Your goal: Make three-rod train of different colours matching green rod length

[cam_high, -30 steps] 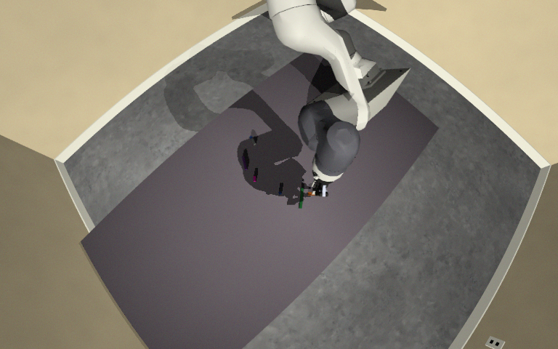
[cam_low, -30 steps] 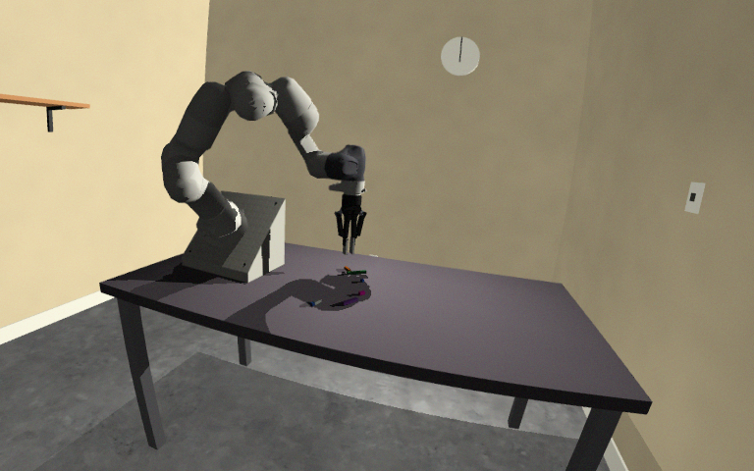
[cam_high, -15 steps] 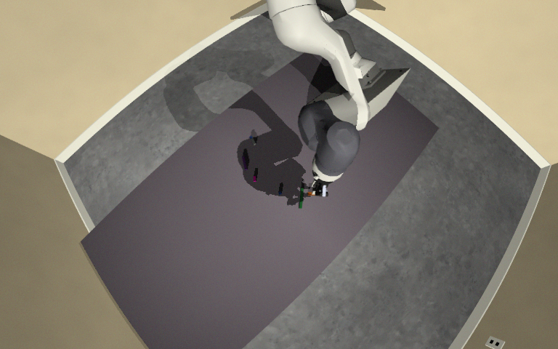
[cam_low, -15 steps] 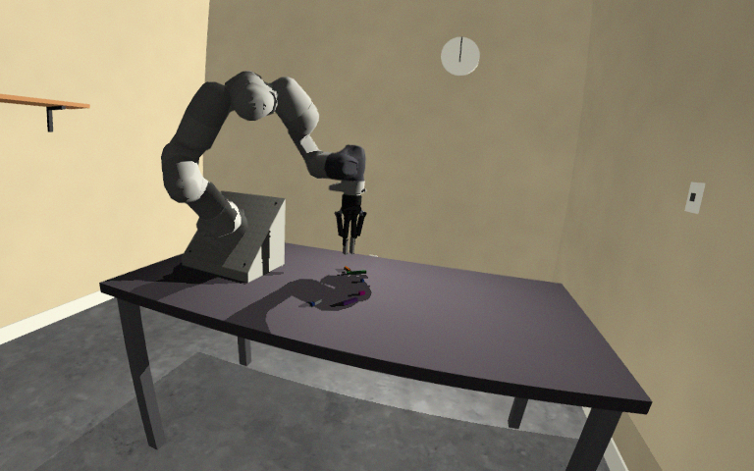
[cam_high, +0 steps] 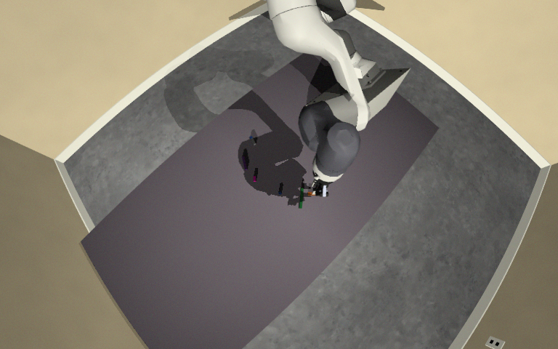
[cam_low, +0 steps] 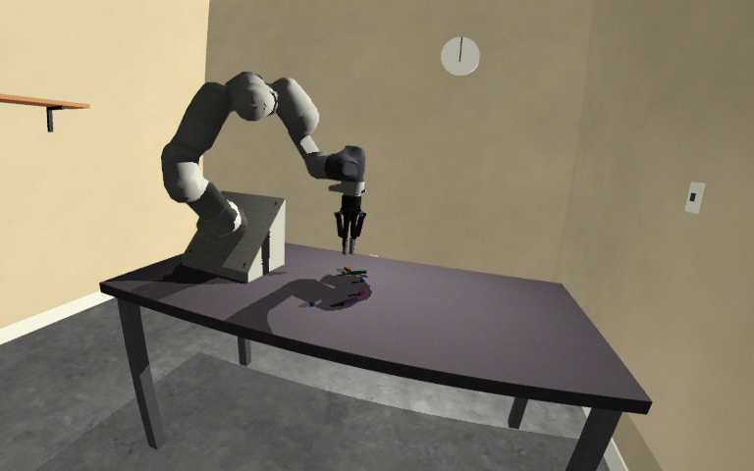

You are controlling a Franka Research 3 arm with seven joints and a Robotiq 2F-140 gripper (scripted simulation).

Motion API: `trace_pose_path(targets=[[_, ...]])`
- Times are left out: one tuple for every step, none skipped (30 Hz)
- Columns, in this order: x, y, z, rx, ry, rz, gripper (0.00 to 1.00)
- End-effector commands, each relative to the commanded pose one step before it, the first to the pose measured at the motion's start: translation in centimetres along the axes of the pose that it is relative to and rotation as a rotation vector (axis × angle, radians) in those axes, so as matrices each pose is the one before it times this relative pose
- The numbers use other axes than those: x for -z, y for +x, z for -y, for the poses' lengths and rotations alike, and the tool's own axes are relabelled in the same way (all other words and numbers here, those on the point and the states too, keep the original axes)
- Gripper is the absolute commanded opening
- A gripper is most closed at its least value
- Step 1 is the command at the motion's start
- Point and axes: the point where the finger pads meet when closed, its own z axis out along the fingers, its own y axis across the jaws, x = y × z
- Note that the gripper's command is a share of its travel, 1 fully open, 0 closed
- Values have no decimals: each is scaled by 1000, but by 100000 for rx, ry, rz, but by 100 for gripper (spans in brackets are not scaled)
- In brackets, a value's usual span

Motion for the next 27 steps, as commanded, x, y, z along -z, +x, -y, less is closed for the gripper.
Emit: trace_pose_path(targets=[[-387, -122, -98, 427, -199, 114, 15], [-109, 0, -1, 0, 0, 0, 15], [-117, 0, 0, 0, 0, 0, 15], [-124, 0, -1, 0, 0, 0, 15], [-130, 0, -1, 0, 0, 0, 15], [-137, 0, -1, 0, 0, 0, 15], [-143, 0, -1, 0, 0, 0, 15], [-147, 0, -1, 0, 0, 0, 15], [-151, 0, -1, 0, 0, 0, 15], [0, 0, 0, 0, 0, 0, 15], [0, 0, 0, 0, 0, 0, 15], [-156, 0, 0, 0, 0, 0, 15], [-157, 0, -1, 0, 0, 0, 15], [-160, 0, -1, 0, 0, 0, 15], [-162, 0, -1, 0, 0, 0, 15], [-162, 0, -1, 0, 0, 0, 15], [-162, 0, -1, 0, 0, 0, 15], [-162, 0, -1, 0, 0, 0, 15], [-159, 0, -1, 0, 0, 0, 15], [-158, 0, -1, 0, 0, 0, 15], [-156, 0, -1, 0, 0, 0, 15], [-151, 0, -1, 0, 0, 0, 15], [-148, 0, -1, 0, 0, 0, 15], [-144, 0, 0, 0, 0, 0, 15], [-138, 0, -1, 0, 0, 0, 15], [-132, 0, -1, 0, 0, 0, 15], [0, 0, 0, 0, 0, 0, 15]])
